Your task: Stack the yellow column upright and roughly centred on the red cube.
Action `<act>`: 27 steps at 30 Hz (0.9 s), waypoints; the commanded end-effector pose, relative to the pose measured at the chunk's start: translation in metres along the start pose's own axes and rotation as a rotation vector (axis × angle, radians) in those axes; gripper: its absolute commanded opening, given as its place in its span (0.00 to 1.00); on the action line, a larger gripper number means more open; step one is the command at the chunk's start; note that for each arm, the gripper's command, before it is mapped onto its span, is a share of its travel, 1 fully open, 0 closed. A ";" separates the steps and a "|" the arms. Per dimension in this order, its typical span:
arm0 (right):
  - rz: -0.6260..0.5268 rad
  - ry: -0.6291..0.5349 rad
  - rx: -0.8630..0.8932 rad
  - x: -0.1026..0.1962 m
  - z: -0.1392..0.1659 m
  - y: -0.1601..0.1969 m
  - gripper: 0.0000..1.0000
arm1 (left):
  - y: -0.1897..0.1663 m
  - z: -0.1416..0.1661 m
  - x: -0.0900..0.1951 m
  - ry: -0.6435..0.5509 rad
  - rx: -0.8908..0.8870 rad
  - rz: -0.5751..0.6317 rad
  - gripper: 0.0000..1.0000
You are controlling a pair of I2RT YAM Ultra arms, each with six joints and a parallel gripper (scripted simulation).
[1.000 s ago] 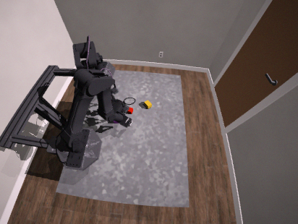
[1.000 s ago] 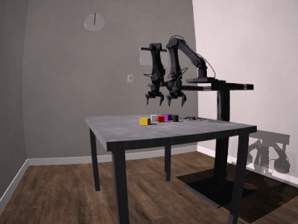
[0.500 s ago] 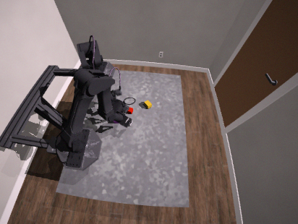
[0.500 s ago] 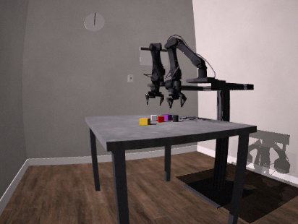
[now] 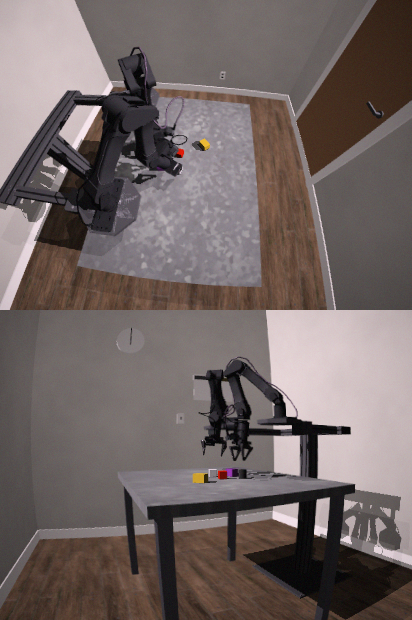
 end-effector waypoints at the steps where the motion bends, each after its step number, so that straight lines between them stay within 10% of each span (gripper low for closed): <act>1: -0.002 -0.025 -0.008 0.001 -0.005 0.001 1.00 | -0.003 -0.005 -0.002 -0.022 -0.180 0.119 1.00; 16: -0.002 -0.025 -0.008 0.001 -0.005 0.001 1.00 | -0.003 -0.031 0.004 -0.204 -0.607 0.289 1.00; 27: -0.002 -0.025 -0.008 0.001 -0.005 0.001 1.00 | 0.009 -0.060 0.010 -0.310 -0.601 0.263 1.00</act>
Point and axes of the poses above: on each arm, the point where the finger pads meet when closed, its own x axis back along the fingers, its own y axis across the jaws, z = x × y, the point moved 2 cm from there along x, back along the fingers, and after that the axes turned 9 degrees about -x, right-handed, at the moved point
